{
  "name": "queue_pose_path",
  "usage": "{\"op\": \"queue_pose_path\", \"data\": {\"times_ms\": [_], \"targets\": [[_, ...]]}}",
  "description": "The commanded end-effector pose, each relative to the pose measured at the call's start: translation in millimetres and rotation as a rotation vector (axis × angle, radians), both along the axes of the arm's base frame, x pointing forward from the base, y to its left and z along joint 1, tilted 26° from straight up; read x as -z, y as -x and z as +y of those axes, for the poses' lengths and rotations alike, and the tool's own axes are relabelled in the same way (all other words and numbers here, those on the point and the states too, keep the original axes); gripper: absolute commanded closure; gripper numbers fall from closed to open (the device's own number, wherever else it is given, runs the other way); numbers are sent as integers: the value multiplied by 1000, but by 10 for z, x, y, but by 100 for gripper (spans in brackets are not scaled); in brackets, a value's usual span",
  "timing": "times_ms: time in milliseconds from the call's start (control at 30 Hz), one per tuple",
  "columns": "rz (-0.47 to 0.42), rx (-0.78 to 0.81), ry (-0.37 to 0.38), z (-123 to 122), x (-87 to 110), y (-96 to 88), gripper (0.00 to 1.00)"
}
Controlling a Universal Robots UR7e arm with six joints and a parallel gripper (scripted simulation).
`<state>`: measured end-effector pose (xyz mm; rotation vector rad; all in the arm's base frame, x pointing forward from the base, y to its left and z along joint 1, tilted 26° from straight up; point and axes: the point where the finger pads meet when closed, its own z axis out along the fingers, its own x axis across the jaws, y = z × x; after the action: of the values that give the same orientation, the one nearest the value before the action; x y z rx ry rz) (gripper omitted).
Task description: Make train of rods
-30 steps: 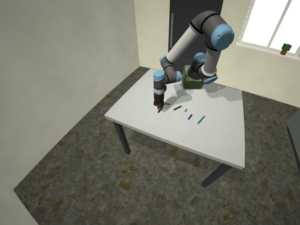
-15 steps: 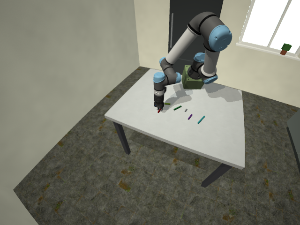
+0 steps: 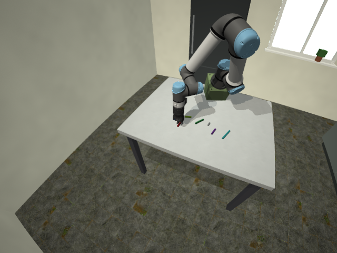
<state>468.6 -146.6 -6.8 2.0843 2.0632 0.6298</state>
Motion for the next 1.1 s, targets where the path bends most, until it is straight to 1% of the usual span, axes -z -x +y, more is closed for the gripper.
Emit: {"op": "queue_pose_path", "data": {"times_ms": [0, 800, 833, 1067], "targets": [[-1, 0, 1, -3, -4, -2, 46], [-1, 0, 1, -3, -4, -2, 46], [-1, 0, 1, -3, -4, -2, 76], [-1, 0, 1, -3, -4, -2, 76]]}}
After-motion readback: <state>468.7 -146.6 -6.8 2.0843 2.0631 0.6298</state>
